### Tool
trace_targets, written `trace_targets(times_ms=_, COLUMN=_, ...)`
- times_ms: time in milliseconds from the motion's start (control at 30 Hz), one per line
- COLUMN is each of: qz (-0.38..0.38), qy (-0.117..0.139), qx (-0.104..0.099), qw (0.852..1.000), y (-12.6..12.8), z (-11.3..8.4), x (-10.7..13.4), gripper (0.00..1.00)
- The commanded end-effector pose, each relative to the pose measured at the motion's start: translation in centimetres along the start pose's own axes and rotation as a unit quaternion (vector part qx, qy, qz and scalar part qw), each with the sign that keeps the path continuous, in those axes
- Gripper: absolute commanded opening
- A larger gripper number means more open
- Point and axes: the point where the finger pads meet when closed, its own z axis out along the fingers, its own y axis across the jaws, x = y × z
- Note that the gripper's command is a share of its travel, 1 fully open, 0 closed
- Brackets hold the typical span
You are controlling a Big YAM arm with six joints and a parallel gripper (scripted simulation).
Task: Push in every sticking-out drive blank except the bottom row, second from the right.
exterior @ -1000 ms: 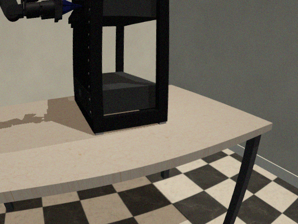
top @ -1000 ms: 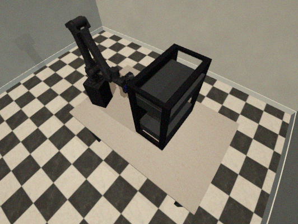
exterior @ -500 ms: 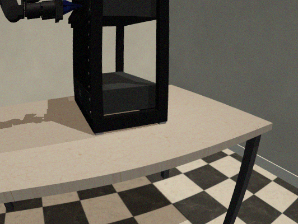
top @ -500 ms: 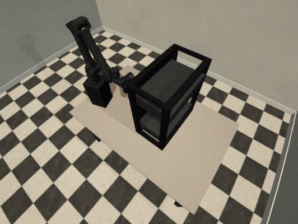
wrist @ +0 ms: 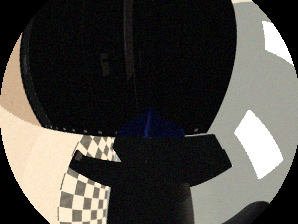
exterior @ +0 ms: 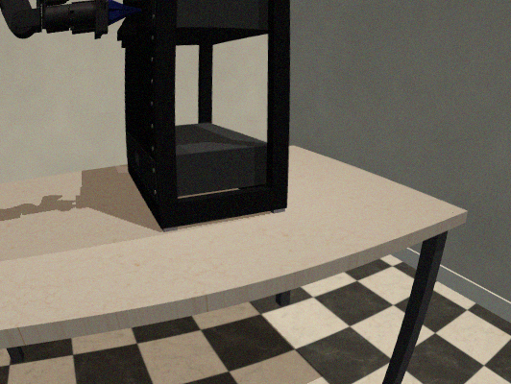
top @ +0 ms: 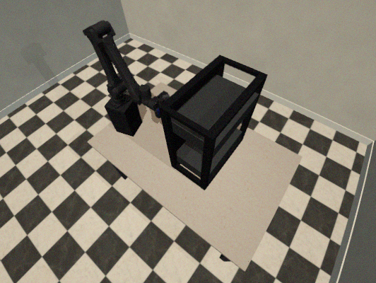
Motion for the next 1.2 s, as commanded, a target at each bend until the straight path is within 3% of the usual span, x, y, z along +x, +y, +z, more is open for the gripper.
trace_targets(times_ms=0, qz=0.003, qy=0.007, qx=-0.011, qw=1.000, y=0.9, z=2.3, x=0.6, gripper=0.00)
trace_targets(times_ms=267, qz=0.003, qy=0.008, qx=-0.012, qw=1.000, y=0.9, z=1.8, x=0.6, gripper=0.00)
trace_targets(times_ms=333, qz=0.002, qy=0.006, qx=-0.031, qw=0.999, y=2.4, z=-0.5, x=0.5, gripper=0.00)
trace_targets(times_ms=400, qz=0.004, qy=0.001, qx=0.001, qw=1.000, y=0.3, z=-1.9, x=0.0, gripper=0.00)
trace_targets(times_ms=600, qz=0.002, qy=-0.002, qx=0.000, qw=1.000, y=0.5, z=-7.1, x=-0.2, gripper=0.00)
trace_targets(times_ms=667, qz=0.002, qy=-0.002, qx=0.000, qw=1.000, y=0.5, z=-7.1, x=-0.2, gripper=0.00)
trace_targets(times_ms=700, qz=0.001, qy=-0.002, qx=-0.017, qw=1.000, y=1.3, z=-7.8, x=-0.2, gripper=0.00)
trace_targets(times_ms=800, qz=0.000, qy=-0.002, qx=-0.017, qw=1.000, y=1.4, z=-9.4, x=-0.2, gripper=0.00)
trace_targets(times_ms=1167, qz=0.000, qy=0.000, qx=-0.007, qw=1.000, y=0.1, z=-9.2, x=-0.1, gripper=0.00)
